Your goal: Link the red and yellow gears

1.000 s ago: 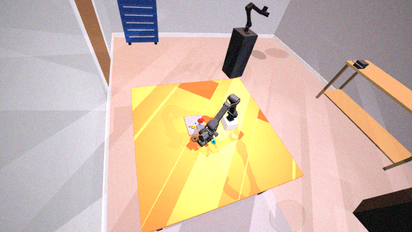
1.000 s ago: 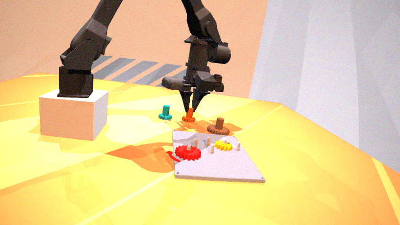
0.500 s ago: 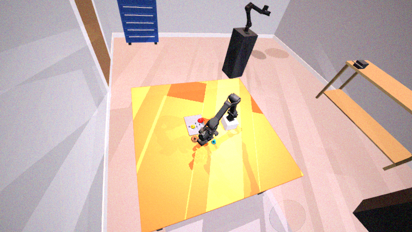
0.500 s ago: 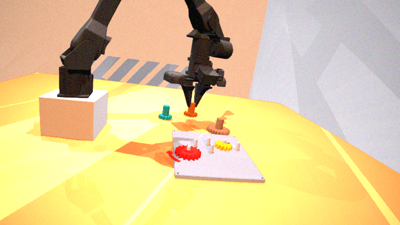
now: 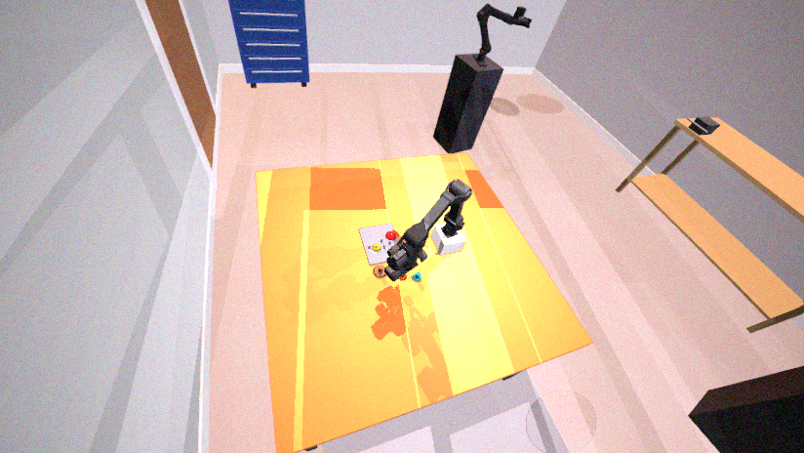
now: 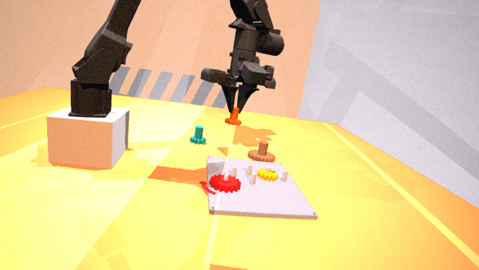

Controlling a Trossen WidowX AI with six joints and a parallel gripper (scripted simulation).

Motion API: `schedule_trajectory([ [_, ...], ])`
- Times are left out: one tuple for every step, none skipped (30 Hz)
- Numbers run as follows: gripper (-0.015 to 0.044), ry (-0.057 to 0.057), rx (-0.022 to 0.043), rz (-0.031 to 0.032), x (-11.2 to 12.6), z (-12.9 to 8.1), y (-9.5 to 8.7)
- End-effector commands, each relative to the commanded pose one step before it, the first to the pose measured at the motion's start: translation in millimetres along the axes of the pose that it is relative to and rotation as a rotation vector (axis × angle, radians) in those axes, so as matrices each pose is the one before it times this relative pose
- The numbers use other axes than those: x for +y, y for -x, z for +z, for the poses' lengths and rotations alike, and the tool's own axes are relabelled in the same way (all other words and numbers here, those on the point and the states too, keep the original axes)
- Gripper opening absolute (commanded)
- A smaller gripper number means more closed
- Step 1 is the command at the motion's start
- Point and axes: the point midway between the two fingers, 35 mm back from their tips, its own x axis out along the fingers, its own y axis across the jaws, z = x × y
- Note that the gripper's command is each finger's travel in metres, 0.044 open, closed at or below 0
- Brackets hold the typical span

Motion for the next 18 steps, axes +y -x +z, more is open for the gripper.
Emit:
schedule_trajectory([
  [0.0, 0.0035, 0.00297, 0.00072, 1.17, -0.3, 10.7],
  [0.0, 0.0, -0.00001, 0.00002, 0.14, 0.04, 2.82],
  [0.0, 0.0, -0.00001, 0.00002, 0.11, 0.04, 2.82],
  [0.0, 0.0, -0.00001, 0.00002, 0.08, 0.05, 2.83],
  [0.0, 0.0, -0.00001, 0.00001, 0.05, 0.05, 2.84],
  [0.0, 0.0, -0.00001, 0.00001, 0.03, 0.05, 2.84],
  [0.0, 0.0, -0.00001, 0.00001, 0.0, 0.06, 2.85],
  [0.0, 0.0, -0.00001, 0.00001, -0.03, 0.06, 2.85],
  [0.0, 0.0, -0.00001, 0.0, -0.06, 0.06, 2.86],
  [0.0, 0.0, -0.00001, 0.0, -0.09, 0.06, 2.86],
  [0.0, 0.0, -0.00001, 0.0, -0.12, 0.07, 2.87],
  [0.0, 0.0, -0.00001, 0.0, -0.15, 0.07, 2.87],
  [0.0, 0.0, -0.00001, -0.00001, -0.18, 0.07, 2.87],
  [0.0, 0.0, -0.00001, -0.00001, -0.21, 0.07, 2.88],
  [0.0, 0.0, -0.00001, -0.00001, -0.23, 0.08, 2.88],
  [0.0, 0.0, -0.00001, -0.00002, -0.26, 0.08, 2.88],
  [0.0, 0.0, -0.00001, -0.00002, -0.29, 0.08, 2.89],
  [0.0, 0.0, -0.00001, -0.00002, -0.32, 0.09, 2.89],
])
